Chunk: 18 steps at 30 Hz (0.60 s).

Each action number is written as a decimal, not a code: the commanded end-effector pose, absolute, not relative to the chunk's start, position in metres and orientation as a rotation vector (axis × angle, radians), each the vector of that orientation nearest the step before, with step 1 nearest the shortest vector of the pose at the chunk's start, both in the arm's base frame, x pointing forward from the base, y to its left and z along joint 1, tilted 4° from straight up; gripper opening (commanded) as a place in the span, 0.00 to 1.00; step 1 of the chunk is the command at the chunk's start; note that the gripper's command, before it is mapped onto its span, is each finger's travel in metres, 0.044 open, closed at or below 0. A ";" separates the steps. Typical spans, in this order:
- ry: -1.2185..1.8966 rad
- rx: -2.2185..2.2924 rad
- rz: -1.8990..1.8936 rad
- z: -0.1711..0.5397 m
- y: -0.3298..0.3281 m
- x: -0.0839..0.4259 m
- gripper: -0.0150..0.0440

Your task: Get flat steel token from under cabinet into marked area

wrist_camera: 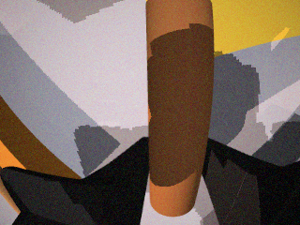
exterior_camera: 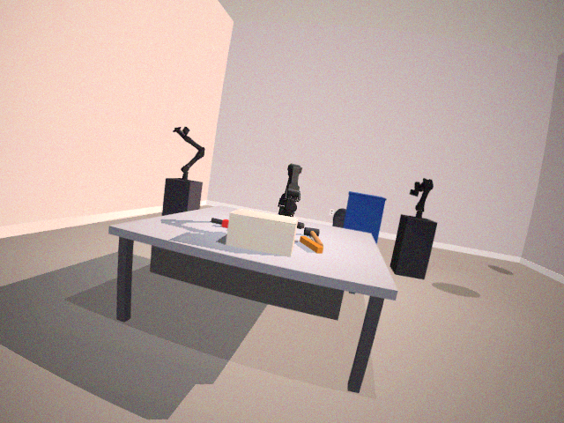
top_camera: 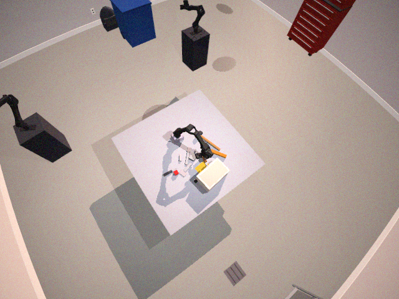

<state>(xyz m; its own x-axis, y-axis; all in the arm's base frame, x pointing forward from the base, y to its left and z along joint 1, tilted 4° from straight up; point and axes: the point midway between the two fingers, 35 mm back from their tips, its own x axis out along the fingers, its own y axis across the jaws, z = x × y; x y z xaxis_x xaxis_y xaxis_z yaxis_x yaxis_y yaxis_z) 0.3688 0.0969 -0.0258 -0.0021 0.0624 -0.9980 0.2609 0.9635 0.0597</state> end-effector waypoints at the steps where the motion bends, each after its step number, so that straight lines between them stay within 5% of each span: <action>1: 1.574 0.256 -0.160 -0.027 0.099 0.363 0.25; 18: 1.575 0.257 -0.160 -0.026 0.104 0.345 0.25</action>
